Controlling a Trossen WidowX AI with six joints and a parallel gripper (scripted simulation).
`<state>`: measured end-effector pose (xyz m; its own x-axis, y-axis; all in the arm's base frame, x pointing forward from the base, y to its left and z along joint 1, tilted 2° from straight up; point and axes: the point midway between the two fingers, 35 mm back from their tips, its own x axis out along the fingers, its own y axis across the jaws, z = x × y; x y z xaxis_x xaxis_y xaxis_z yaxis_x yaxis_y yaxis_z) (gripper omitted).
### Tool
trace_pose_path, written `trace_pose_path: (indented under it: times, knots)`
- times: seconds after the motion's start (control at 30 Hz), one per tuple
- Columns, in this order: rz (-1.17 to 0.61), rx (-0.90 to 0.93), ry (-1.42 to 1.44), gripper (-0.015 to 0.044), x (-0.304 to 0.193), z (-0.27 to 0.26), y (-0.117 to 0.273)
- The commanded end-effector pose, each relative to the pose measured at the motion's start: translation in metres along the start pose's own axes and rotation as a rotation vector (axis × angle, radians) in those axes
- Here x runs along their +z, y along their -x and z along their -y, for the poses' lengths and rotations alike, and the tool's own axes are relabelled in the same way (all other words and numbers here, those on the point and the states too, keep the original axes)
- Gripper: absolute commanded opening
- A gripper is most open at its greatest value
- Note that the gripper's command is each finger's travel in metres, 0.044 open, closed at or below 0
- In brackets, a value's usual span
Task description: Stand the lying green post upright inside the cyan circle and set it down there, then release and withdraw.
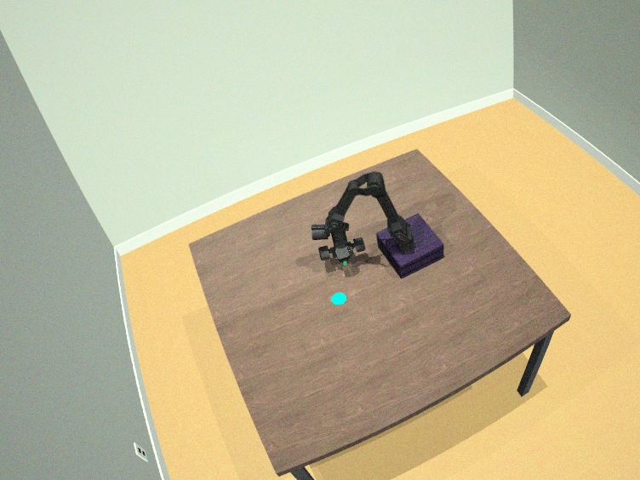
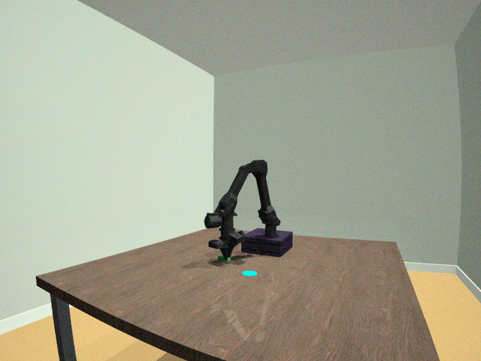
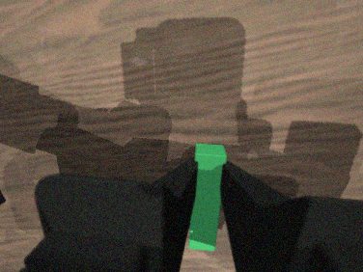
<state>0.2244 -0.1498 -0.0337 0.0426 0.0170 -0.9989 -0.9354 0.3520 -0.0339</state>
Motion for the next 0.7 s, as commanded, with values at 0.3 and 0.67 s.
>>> trace_pose_path:
  times: [0.3, 0.67]
  knots:
    - [-0.006, -0.007, -0.004, 0.0023, -0.002, 0.007, 0.035]
    - [-0.006, -0.007, -0.004, 0.0023, -0.002, 0.008, 0.068]
